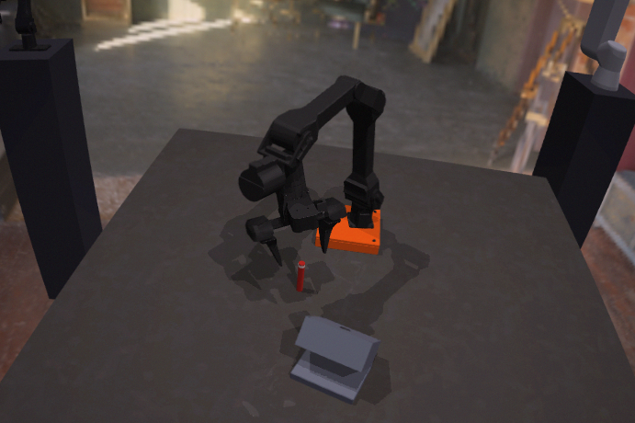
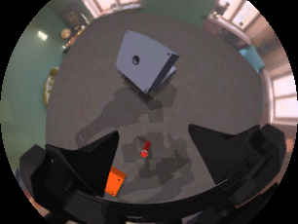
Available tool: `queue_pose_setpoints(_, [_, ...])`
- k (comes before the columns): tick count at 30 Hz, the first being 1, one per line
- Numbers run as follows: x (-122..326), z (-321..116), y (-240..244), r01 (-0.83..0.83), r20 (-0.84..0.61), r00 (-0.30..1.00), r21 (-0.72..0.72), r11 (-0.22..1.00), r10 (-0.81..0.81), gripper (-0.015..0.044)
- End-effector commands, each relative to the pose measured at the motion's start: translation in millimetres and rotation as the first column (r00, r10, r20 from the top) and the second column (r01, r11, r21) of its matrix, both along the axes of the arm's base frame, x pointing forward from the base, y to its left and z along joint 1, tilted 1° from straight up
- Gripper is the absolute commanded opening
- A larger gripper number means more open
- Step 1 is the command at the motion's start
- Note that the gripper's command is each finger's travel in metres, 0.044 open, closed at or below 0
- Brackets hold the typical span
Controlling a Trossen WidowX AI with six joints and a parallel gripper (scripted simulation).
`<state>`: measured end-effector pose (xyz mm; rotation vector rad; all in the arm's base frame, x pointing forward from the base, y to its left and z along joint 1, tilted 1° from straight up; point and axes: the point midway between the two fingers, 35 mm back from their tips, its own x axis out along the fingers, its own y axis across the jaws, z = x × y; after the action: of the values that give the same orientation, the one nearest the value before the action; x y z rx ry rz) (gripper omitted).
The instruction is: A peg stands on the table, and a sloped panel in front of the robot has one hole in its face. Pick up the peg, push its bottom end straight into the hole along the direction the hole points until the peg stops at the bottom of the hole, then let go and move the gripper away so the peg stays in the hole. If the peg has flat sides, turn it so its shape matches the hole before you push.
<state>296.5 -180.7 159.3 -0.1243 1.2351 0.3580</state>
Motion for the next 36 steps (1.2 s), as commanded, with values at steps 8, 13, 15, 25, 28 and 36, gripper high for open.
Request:
queue_pose_setpoints(8, [-25.4, -21.9, 7.7, 0.107, -0.128, 0.985, -0.063, 0.992, -0.114, 0.044])
queue_pose_setpoints(13, [-37.1, -31.8, 10.3, 0.151, -0.179, 0.97, -0.099, 0.984, -0.166, 0.044])
queue_pose_setpoints(15, [-41.9, -35.7, 11.3, 0.167, -0.198, 0.962, -0.115, 0.979, -0.187, 0.044])
queue_pose_setpoints(25, [-64.2, -52.5, 14.3, 0.238, -0.273, 0.918, -0.198, 0.951, -0.287, 0.044])
queue_pose_setpoints(28, [-64.6, -52.7, 14.3, 0.239, -0.274, 0.917, -0.199, 0.95, -0.288, 0.044])
queue_pose_setpoints(36, [-63.7, -61.6, 13.6, 0.239, -0.274, 0.917, -0.199, 0.95, -0.288, 0.044])
